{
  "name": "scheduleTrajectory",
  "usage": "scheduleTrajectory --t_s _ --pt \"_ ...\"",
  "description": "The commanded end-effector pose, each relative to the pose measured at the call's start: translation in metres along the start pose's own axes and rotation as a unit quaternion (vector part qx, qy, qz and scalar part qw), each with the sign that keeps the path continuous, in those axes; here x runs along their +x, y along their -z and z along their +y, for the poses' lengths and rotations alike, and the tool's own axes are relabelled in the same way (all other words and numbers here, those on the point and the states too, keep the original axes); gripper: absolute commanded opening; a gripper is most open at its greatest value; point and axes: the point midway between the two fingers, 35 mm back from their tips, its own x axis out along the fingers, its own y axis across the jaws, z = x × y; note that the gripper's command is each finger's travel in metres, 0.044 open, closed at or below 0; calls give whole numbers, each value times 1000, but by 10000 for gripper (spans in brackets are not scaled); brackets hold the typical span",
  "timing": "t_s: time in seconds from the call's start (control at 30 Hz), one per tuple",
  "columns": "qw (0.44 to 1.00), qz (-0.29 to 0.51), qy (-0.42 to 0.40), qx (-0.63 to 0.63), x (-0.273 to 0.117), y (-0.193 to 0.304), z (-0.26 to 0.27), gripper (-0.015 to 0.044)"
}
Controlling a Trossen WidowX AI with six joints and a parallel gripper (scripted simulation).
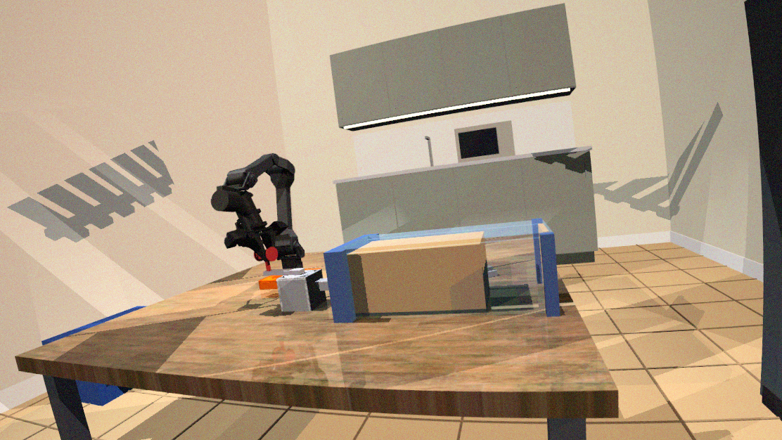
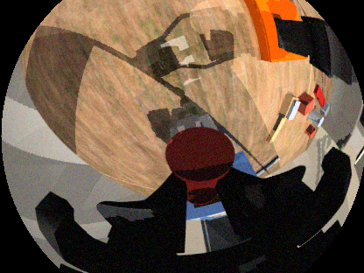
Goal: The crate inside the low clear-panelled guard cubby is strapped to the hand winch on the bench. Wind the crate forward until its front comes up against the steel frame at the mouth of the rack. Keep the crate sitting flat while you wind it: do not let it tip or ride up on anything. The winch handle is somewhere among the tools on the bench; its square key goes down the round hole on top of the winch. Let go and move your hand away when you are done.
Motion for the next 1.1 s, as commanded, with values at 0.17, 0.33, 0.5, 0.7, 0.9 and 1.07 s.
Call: scheduleTrajectory --t_s 0.17,0.33,0.5,0.7,0.9,1.07 --pt "1000 0 -13 -10 3 6 19 0" --pt "1000 1 -13 -10 7 15 36 0" --pt "1000 1 -13 -10 9 20 42 0" --pt "1000 1 -13 -10 11 24 47 0" --pt "1000 1 -14 -10 12 29 52 0" --pt "1000 2 -14 -10 14 33 55 0"
